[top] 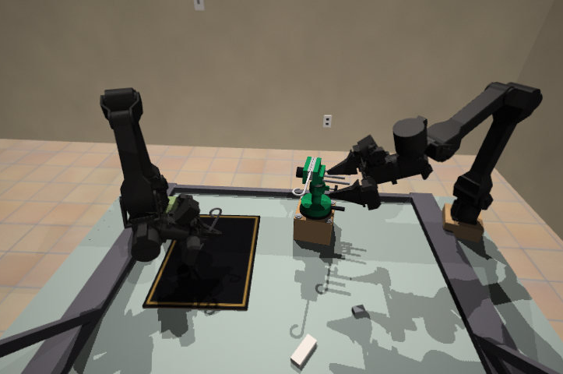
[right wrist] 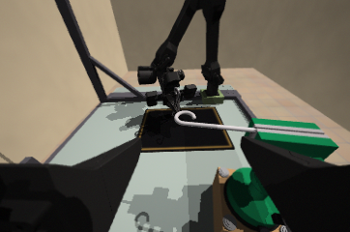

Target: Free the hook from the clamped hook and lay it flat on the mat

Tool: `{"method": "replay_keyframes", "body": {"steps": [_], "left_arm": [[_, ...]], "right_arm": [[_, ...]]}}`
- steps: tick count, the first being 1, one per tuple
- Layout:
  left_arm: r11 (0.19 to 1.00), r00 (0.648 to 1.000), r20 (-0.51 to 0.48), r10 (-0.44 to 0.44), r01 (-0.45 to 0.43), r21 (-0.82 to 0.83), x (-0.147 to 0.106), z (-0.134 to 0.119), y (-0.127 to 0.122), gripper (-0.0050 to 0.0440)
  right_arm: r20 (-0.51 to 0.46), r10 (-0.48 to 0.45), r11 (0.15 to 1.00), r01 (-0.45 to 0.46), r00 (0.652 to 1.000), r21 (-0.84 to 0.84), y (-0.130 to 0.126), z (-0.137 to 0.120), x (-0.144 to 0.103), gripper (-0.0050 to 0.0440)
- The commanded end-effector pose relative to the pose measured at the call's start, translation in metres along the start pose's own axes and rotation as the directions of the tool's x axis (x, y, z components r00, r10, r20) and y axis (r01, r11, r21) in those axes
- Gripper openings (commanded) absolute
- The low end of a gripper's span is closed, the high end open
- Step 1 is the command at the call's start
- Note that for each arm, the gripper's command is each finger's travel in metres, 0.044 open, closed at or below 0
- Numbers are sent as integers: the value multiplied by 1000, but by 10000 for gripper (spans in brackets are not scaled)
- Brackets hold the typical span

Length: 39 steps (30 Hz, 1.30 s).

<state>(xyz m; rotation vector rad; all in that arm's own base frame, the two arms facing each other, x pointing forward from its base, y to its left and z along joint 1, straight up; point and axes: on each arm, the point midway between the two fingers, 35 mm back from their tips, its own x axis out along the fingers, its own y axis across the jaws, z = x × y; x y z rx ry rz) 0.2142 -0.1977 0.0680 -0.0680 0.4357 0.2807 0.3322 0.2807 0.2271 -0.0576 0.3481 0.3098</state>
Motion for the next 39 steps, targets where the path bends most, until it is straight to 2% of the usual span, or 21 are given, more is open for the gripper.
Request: {"method": "replay_keyframes", "body": {"steps": [1, 39], "left_arm": [[1000, 1000, 5, -5, 5, -14, 2, -3, -3, 0], [1000, 1000, 4, -4, 4, -13, 26, -54, -3, 0]], "right_arm": [[21, 3, 1000, -3, 1000, 15, 0, 9, -4, 440], [21, 3, 1000, -3, 1000, 15, 0, 9, -4, 440]]}}
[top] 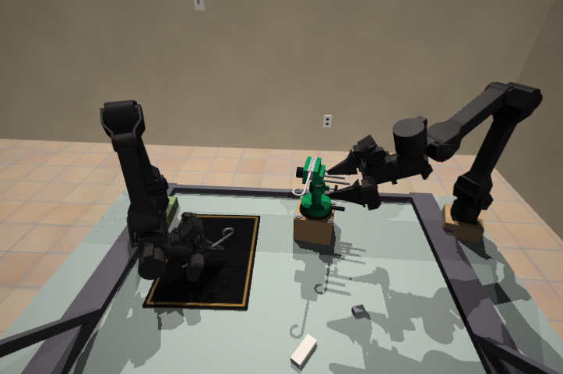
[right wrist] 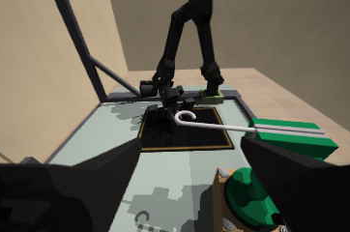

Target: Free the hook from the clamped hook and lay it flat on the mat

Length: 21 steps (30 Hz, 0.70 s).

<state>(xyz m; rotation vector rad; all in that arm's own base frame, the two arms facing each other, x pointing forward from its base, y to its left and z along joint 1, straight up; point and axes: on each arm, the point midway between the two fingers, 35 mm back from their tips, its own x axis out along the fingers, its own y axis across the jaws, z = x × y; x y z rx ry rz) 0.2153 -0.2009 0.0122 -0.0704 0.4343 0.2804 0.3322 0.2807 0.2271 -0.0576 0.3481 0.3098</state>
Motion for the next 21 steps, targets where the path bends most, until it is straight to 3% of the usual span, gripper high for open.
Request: {"method": "replay_keyframes", "body": {"steps": [1, 21], "left_arm": [[1000, 1000, 3, -3, 4, -11, 2, -5, 0, 0], [1000, 1000, 3, -3, 3, -11, 9, -19, 3, 0]], "right_arm": [[21, 3, 1000, -3, 1000, 15, 0, 9, -4, 440], [21, 3, 1000, -3, 1000, 15, 0, 9, -4, 440]]}}
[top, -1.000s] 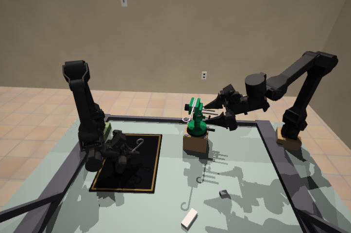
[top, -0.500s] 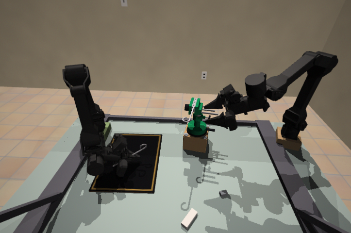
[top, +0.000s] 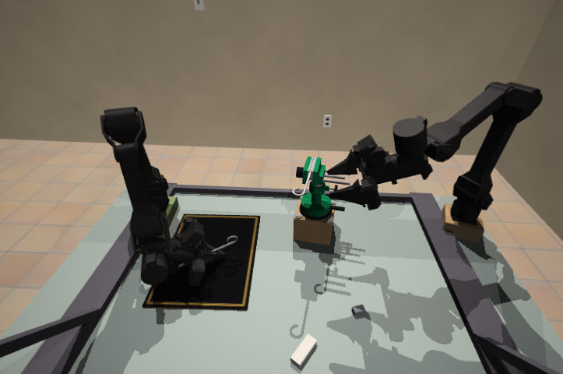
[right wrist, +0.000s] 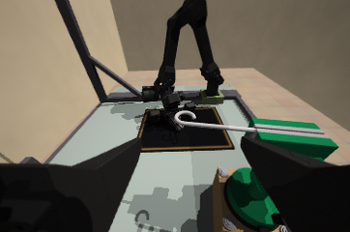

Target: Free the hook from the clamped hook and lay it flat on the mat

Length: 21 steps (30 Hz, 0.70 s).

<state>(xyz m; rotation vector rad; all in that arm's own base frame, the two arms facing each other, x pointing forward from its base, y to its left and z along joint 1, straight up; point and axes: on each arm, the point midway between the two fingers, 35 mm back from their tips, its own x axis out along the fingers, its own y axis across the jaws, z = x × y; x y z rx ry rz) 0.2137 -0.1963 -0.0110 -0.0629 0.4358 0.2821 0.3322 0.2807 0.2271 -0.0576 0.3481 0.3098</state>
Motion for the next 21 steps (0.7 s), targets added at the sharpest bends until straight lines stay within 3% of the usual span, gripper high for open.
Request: {"method": "replay_keyframes", "body": {"steps": [1, 21], "left_arm": [[1000, 1000, 4, -7, 7, -18, -1, 2, -3, 0], [1000, 1000, 1, -7, 7, -15, -1, 3, -3, 27]], "right_arm": [[21, 3, 1000, -3, 1000, 15, 0, 9, -4, 440], [21, 3, 1000, -3, 1000, 15, 0, 9, -4, 440]]}}
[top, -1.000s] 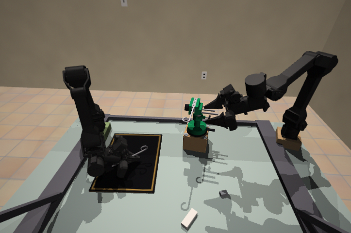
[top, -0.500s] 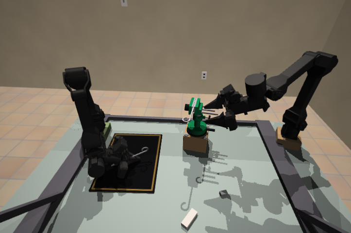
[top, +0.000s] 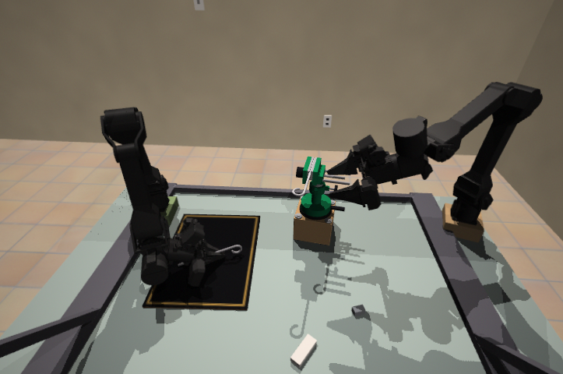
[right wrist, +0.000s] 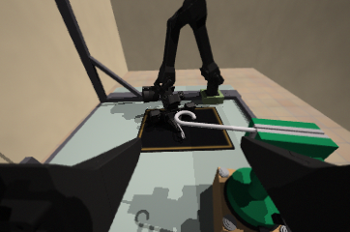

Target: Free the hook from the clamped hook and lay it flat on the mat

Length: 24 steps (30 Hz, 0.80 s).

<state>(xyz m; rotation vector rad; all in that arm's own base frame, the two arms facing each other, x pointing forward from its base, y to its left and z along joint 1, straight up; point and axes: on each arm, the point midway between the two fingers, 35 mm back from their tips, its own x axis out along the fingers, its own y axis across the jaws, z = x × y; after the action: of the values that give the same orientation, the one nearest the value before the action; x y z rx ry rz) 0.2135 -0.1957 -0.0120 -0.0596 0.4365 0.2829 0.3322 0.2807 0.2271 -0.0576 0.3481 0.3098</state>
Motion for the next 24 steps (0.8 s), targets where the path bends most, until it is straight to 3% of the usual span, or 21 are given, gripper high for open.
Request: {"method": "replay_keyframes", "body": {"steps": [1, 16, 24], "left_arm": [[1000, 1000, 2, -8, 8, -18, -2, 4, -3, 28], [1000, 1000, 2, -8, 8, -18, -2, 4, -3, 50], [1000, 1000, 2, -8, 8, -18, -2, 4, -3, 242]], "right_arm": [[21, 3, 1000, -3, 1000, 15, 0, 9, -4, 440], [21, 3, 1000, -3, 1000, 15, 0, 9, -4, 440], [21, 3, 1000, -3, 1000, 15, 0, 9, -4, 440]]}}
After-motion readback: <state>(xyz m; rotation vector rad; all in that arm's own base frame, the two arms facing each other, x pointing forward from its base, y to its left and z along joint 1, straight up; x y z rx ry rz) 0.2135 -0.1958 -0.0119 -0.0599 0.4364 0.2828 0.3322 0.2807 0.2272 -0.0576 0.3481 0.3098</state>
